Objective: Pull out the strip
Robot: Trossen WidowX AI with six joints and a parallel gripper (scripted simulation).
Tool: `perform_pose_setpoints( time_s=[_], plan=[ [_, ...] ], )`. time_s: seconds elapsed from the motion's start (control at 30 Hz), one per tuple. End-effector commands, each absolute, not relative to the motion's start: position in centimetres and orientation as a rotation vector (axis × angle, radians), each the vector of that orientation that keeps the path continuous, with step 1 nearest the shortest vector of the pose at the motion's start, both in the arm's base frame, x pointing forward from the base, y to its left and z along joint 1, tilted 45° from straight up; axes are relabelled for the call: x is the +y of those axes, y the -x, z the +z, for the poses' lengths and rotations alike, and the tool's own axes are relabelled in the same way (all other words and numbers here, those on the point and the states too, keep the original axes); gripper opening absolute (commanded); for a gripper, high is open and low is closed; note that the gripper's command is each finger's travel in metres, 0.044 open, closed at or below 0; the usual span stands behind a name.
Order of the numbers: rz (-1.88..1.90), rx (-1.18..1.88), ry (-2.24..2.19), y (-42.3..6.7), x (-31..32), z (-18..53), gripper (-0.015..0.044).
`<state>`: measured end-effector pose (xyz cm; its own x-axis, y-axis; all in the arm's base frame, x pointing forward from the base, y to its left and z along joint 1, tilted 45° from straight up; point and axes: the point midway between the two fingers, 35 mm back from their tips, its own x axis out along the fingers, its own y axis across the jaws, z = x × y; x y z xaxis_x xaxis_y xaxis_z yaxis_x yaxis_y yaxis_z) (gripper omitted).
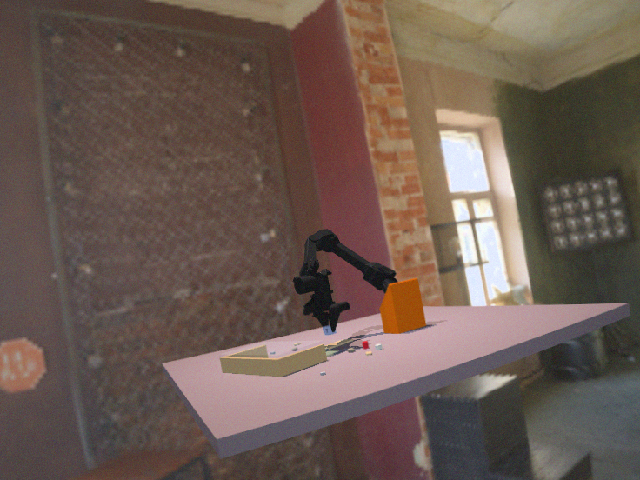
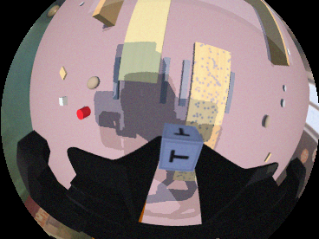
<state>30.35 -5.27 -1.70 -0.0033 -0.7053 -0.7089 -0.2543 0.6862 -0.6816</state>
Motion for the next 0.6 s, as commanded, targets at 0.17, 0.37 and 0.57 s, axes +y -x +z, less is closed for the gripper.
perform_pose_setpoints(
  time_s=[0.17,0.37,0.57],
  plan=[
    [-0.420,1.566,0.804,-30.28,-3.02,0.45,0.0000],
    [-0.420,1.566,0.804,-30.28,-3.02,0.45,0.0000],
    [-0.420,1.566,0.804,-30.28,-3.02,0.45,0.0000]
  ],
)
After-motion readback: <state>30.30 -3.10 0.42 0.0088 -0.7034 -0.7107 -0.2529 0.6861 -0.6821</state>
